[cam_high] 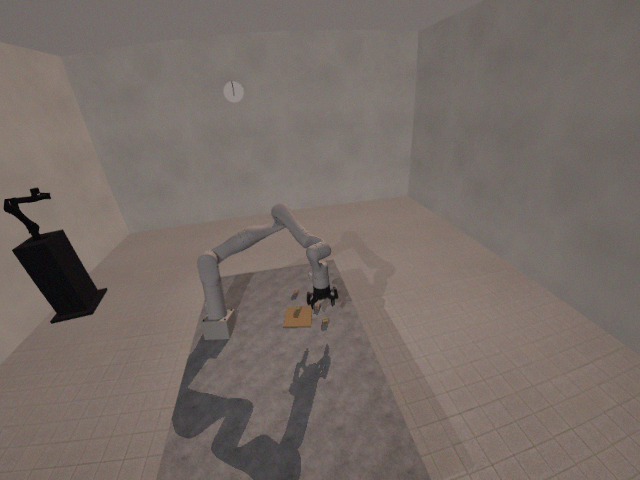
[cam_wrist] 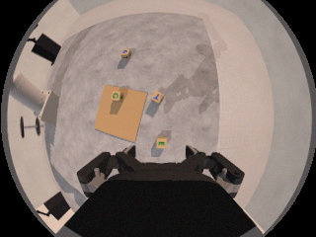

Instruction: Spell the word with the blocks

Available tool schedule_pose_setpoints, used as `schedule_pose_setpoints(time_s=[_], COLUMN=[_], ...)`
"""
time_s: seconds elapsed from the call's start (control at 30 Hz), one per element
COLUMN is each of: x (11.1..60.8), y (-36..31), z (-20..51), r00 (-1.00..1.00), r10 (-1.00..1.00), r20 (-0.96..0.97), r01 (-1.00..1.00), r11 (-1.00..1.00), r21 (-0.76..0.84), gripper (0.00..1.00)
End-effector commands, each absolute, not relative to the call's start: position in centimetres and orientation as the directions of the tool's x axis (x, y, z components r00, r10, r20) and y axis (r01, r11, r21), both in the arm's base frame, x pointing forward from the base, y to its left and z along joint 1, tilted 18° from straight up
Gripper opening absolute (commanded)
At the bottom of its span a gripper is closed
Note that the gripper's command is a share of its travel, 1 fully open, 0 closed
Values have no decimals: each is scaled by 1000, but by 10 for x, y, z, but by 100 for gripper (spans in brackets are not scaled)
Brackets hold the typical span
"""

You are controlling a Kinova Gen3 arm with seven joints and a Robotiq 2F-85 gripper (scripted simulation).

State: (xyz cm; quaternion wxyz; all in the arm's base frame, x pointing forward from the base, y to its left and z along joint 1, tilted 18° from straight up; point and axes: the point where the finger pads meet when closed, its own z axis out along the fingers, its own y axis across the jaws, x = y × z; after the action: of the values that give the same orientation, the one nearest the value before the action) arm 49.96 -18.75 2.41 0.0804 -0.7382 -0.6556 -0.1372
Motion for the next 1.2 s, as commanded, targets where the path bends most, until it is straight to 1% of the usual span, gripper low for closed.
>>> schedule_pose_setpoints(time_s=[0.0, 0.47, 0.5, 1.17], x=[499, 501, 501, 501], y=[-193, -195, -195, -195], z=[21, 20, 20, 20], r00=[124, 157, 157, 157], r10=[943, 937, 937, 937], r20=[308, 311, 311, 311], r01=[988, 983, 983, 983], r11=[-147, -178, -178, -178], r21=[51, 39, 39, 39], gripper=[100, 100, 62, 62])
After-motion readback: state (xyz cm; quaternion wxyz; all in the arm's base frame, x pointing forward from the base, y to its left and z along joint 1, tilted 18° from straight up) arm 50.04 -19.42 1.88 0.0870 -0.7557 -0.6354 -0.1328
